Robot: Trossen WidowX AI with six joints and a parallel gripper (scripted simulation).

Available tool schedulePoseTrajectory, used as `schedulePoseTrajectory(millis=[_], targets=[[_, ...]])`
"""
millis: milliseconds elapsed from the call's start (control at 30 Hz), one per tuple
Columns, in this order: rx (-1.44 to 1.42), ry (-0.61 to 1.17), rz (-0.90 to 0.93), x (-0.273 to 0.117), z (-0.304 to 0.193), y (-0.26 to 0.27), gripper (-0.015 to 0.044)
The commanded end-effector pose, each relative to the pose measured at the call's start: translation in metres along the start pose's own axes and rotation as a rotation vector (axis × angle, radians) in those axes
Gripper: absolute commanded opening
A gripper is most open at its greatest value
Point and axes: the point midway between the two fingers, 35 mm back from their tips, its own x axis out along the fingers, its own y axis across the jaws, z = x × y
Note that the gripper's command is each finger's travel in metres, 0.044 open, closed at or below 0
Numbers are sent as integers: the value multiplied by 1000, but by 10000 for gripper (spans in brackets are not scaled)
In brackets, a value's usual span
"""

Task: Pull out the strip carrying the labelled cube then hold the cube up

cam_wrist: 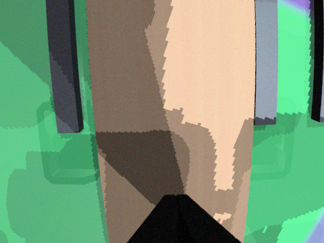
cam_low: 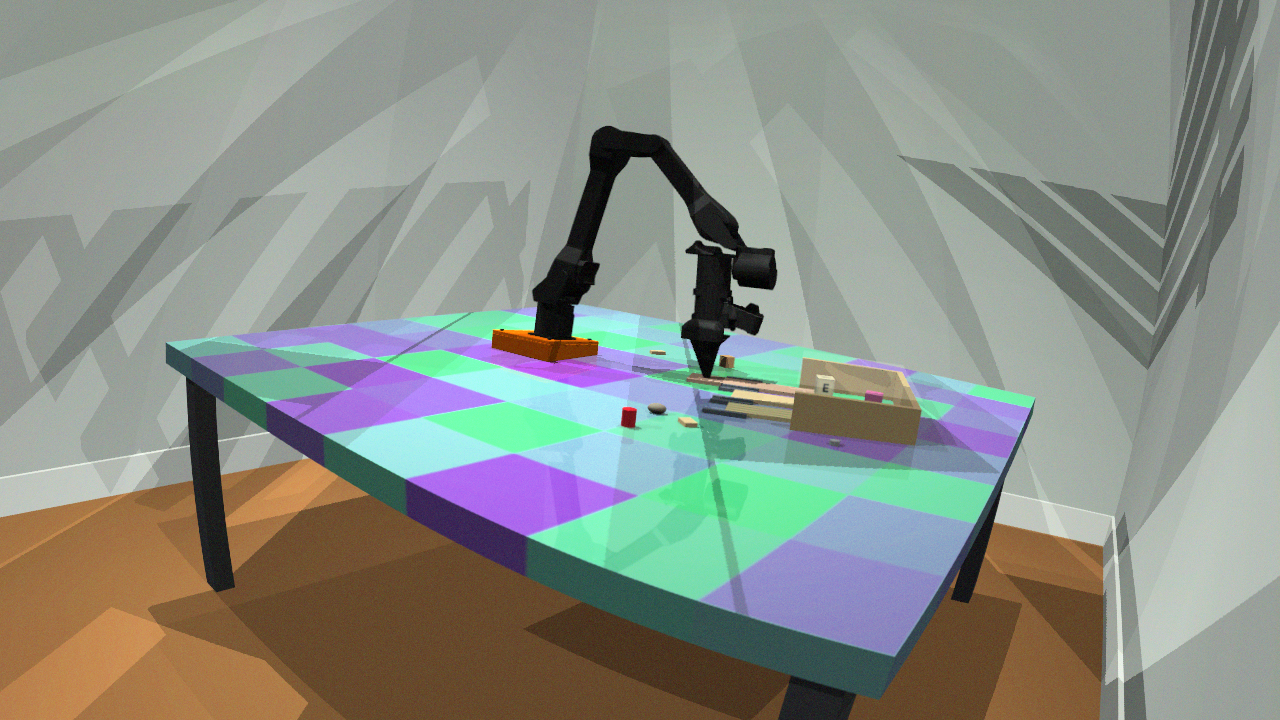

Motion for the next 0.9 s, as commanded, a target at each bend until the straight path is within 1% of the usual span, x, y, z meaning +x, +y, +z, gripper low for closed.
schedulePoseTrajectory(millis=[0, 867], targets=[[-2, 35, 2, 6, -16, 0, 0], [-2, 37, 2, 6, -50, -1, 0]])
